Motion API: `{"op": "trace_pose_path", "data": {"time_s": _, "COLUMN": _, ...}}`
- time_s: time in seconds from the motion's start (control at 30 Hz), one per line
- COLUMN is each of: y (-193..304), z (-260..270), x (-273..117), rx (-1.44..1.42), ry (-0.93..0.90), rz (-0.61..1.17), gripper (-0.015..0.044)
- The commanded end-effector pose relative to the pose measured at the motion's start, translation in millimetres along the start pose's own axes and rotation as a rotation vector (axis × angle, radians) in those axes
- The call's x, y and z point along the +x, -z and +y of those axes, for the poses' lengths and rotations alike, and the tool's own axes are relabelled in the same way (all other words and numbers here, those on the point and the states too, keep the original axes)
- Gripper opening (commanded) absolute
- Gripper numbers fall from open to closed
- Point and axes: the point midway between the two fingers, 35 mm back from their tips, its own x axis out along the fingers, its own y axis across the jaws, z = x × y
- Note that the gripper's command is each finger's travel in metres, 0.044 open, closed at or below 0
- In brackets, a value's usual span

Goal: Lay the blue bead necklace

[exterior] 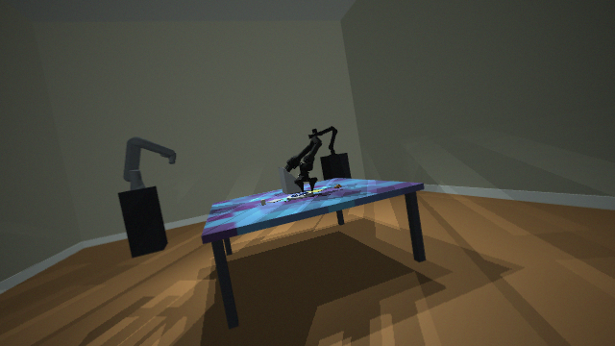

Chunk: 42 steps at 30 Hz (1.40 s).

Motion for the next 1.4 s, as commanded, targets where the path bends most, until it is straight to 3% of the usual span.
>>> {"op": "trace_pose_path", "data": {"time_s": 0.0, "y": -0.5, "z": -0.1, "x": -1.1, "rx": -0.004, "ry": 0.001, "rz": -0.001, "gripper": 0.0414}}
{"op": "trace_pose_path", "data": {"time_s": 0.2, "y": -11.3, "z": -2.5, "x": -30.9, "rx": 0.035, "ry": 0.002, "rz": -0.003, "gripper": 0.0256}}
{"op": "trace_pose_path", "data": {"time_s": 0.37, "y": -11.6, "z": -2.6, "x": -28.6, "rx": 0.037, "ry": 0.002, "rz": -0.003, "gripper": 0.0125}}
{"op": "trace_pose_path", "data": {"time_s": 1.37, "y": -11.2, "z": -2.9, "x": 8.2, "rx": 0.037, "ry": 0.001, "rz": -0.001, "gripper": 0.0120}}
